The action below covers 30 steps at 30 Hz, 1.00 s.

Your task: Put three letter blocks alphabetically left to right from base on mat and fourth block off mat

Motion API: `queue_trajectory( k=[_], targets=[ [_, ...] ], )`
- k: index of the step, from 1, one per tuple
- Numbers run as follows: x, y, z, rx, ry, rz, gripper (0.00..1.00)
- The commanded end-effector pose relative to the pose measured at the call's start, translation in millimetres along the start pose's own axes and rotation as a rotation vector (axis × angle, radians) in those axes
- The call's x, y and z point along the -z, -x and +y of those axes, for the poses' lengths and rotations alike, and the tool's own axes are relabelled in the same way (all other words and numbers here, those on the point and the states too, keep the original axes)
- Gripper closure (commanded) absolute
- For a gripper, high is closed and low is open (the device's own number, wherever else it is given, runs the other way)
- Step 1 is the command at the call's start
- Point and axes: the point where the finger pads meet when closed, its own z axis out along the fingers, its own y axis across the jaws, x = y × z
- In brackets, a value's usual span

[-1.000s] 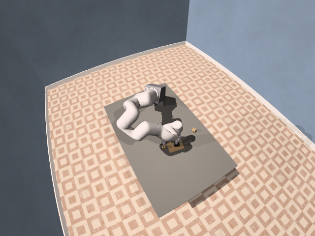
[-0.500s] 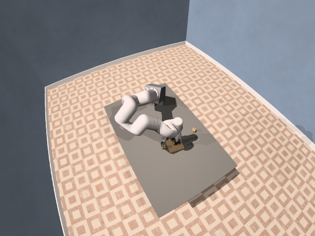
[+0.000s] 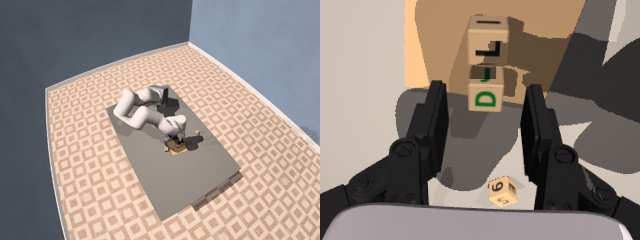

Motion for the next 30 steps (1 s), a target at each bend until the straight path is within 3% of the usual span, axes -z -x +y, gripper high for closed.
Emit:
queue_trajectory(
  k=[1,24,30],
  targets=[
    [2.3,0.3,-0.6,0.001,-0.001,-0.001,0.0],
    [2.3,0.8,-0.8,-0.001,-0.001,-0.001,0.0],
    [-0.2,24.4,-6.2,-0.107,0.0,0.001,0.0]
  ],
)
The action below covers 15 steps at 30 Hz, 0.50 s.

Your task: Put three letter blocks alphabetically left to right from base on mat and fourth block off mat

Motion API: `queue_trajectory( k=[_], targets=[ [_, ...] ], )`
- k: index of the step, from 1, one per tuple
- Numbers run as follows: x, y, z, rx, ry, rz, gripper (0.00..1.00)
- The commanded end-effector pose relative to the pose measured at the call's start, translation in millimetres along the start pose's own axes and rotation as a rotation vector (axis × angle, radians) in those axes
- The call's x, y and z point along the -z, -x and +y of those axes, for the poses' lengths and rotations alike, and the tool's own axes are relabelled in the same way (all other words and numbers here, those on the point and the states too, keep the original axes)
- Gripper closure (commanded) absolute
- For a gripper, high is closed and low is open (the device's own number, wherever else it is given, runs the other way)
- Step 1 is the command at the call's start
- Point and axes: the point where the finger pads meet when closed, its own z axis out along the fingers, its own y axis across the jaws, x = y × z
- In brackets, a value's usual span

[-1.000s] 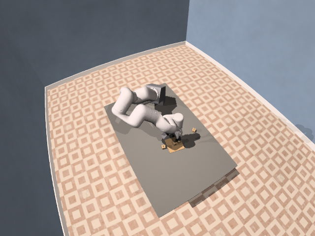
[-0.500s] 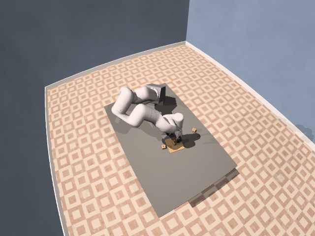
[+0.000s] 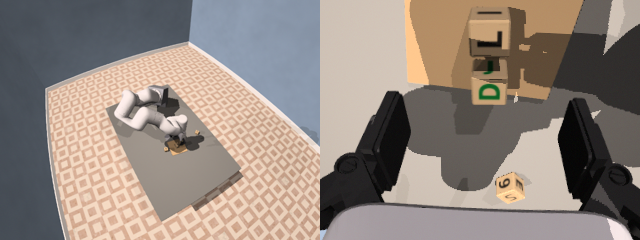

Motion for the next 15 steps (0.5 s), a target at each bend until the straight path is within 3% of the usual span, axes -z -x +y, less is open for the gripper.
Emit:
queue_trajectory(
  k=[1,5,7,9,15],
  targets=[
    [-1.7,26.1,-4.9,-0.107,-0.004,0.002,0.0],
    [-3.8,55.5,-6.5,-0.228,-0.005,0.002,0.0],
    [-3.8,55.5,-6.5,-0.228,-0.005,0.002,0.0],
    [-5.1,80.3,-5.6,-0.326,-0.006,0.001,0.0],
    [-6.4,119.0,0.0,-0.476,-0.007,-0.001,0.0]
  ],
)
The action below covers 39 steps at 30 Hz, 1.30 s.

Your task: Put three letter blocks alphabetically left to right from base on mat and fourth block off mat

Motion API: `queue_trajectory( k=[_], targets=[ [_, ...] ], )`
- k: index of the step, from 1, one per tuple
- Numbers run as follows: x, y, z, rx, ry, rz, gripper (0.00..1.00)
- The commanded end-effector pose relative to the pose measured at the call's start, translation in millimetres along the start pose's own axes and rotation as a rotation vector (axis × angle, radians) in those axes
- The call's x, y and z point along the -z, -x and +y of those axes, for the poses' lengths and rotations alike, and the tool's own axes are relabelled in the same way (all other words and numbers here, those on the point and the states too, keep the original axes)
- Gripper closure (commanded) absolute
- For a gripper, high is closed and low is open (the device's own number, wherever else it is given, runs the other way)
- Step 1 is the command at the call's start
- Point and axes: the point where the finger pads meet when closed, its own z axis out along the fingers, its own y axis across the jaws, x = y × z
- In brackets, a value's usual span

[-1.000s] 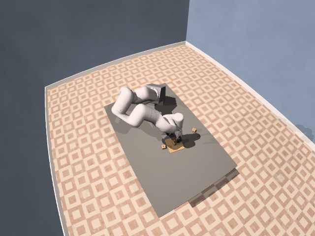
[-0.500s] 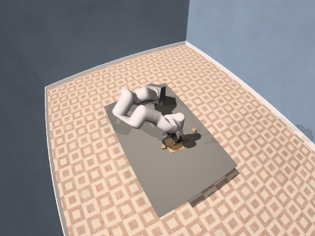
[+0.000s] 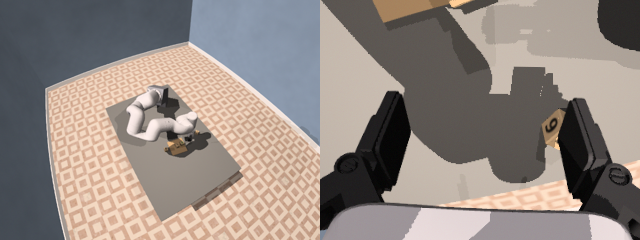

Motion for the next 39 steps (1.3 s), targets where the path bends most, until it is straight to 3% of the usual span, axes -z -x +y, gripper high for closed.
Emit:
queue_trajectory(
  k=[1,7,9,15,21,22,39],
  targets=[
    [-4.1,30.8,15.1,-0.131,-0.032,0.027,0.0],
    [-6.0,64.7,41.7,-0.292,-0.033,0.023,0.0],
    [-6.0,64.7,41.7,-0.292,-0.033,0.023,0.0],
    [-7.5,100.6,79.3,-0.481,-0.034,0.021,0.0],
    [-7.7,106.8,87.2,-0.517,-0.034,0.021,0.0],
    [-7.7,106.8,87.2,-0.517,-0.034,0.021,0.31],
    [-7.7,106.8,87.2,-0.517,-0.034,0.021,0.31]
  ],
)
